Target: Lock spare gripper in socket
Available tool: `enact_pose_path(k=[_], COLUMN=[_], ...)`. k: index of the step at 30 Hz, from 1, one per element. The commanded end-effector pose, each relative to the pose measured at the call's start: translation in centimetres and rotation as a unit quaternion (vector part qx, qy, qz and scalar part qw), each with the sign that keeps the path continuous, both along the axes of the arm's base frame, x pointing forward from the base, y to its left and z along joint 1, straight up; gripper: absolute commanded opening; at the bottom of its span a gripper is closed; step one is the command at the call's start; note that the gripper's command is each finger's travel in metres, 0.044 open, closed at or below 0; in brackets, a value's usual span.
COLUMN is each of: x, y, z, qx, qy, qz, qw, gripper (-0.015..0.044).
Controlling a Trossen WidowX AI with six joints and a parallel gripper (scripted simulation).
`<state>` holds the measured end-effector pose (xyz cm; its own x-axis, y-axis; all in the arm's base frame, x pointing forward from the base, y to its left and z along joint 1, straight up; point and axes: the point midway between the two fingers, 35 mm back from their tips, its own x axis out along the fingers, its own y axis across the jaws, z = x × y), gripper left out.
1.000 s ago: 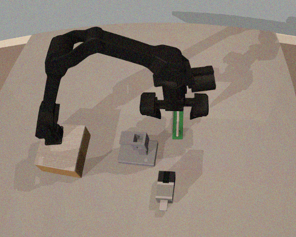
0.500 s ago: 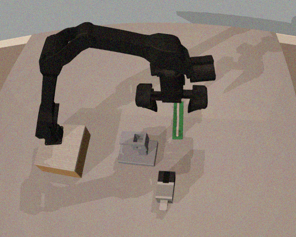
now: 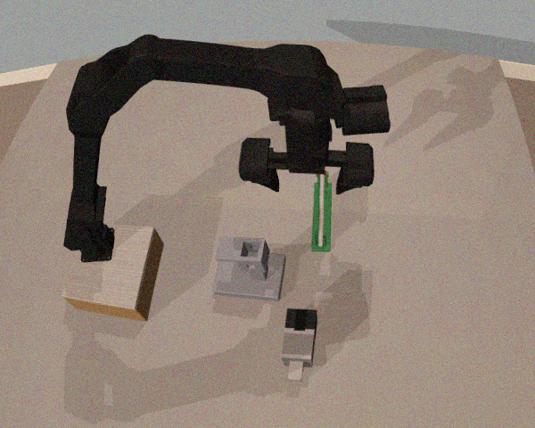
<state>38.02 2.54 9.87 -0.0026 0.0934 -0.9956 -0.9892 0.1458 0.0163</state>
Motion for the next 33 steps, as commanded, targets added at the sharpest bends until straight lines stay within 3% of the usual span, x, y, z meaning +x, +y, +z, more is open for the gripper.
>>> enact_pose_path(k=[1, 7, 10, 14, 20, 28, 33], x=[0.2, 0.0, 0.0, -0.3, -3.1, -3.2, -3.0], y=[0.0, 0.0, -0.4, -8.0, -19.0, -19.3, -19.4], z=[1.4, 5.2, 4.6, 2.6, 2.7, 2.6, 0.2], qx=[0.000, 0.000, -0.008, -0.171, -0.417, -0.424, -0.424], qy=[-0.004, -0.005, -0.006, -0.003, 0.045, 0.047, 0.047], qz=[0.000, 0.000, 0.000, -0.009, -0.020, -0.020, -0.020], qw=[1.000, 1.000, 1.000, 0.985, 0.908, 0.904, 0.904], gripper=[0.0440, 0.0440, 0.0440, 0.0440, 0.0440, 0.0440, 0.0440])
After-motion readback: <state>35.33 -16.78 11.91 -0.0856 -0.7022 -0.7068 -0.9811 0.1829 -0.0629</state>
